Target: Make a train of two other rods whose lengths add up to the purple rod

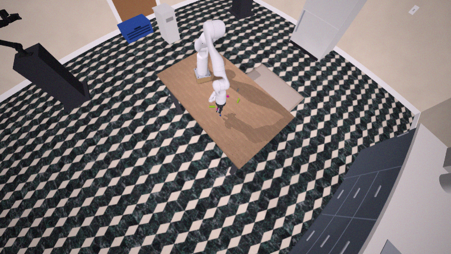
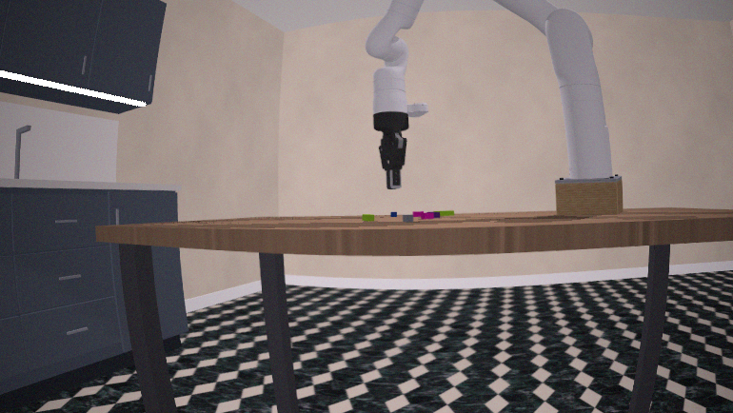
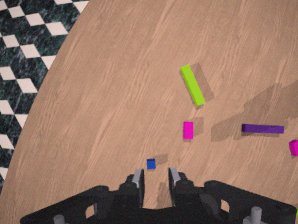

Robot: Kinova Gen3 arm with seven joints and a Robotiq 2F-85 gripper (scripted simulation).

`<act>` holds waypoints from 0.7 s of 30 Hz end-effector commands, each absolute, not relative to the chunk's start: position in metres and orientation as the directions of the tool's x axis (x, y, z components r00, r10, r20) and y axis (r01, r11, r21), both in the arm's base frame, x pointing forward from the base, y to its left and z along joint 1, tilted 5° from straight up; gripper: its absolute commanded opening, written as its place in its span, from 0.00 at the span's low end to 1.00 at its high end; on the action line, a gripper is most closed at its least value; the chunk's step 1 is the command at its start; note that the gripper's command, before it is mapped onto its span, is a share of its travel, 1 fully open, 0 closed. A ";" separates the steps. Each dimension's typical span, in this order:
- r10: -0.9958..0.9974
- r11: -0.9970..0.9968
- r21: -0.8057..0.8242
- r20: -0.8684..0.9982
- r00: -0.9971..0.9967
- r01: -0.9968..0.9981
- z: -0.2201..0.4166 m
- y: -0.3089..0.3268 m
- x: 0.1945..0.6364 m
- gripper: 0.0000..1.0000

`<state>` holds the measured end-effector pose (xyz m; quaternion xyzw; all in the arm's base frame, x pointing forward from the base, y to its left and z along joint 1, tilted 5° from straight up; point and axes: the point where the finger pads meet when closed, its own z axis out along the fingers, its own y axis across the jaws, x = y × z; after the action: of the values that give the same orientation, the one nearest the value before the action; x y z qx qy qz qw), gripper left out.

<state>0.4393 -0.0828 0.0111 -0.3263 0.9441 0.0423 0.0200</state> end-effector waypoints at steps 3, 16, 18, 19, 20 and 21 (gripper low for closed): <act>-0.623 0.777 0.053 -0.071 -0.779 -0.627 0.038 -0.089 0.443 0.24; -0.623 0.777 0.054 -0.070 -0.779 -0.627 0.047 -0.090 0.441 1.00; -0.623 0.777 0.055 -0.069 -0.779 -0.627 0.047 -0.090 0.441 1.00; -0.623 0.777 0.055 -0.069 -0.779 -0.627 0.047 -0.090 0.441 1.00; -0.623 0.777 0.055 -0.069 -0.779 -0.627 0.047 -0.090 0.441 1.00; -0.623 0.777 0.055 -0.069 -0.779 -0.627 0.047 -0.090 0.441 1.00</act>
<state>0.4413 -0.0857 0.0444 -0.3275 0.9437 0.0402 0.0245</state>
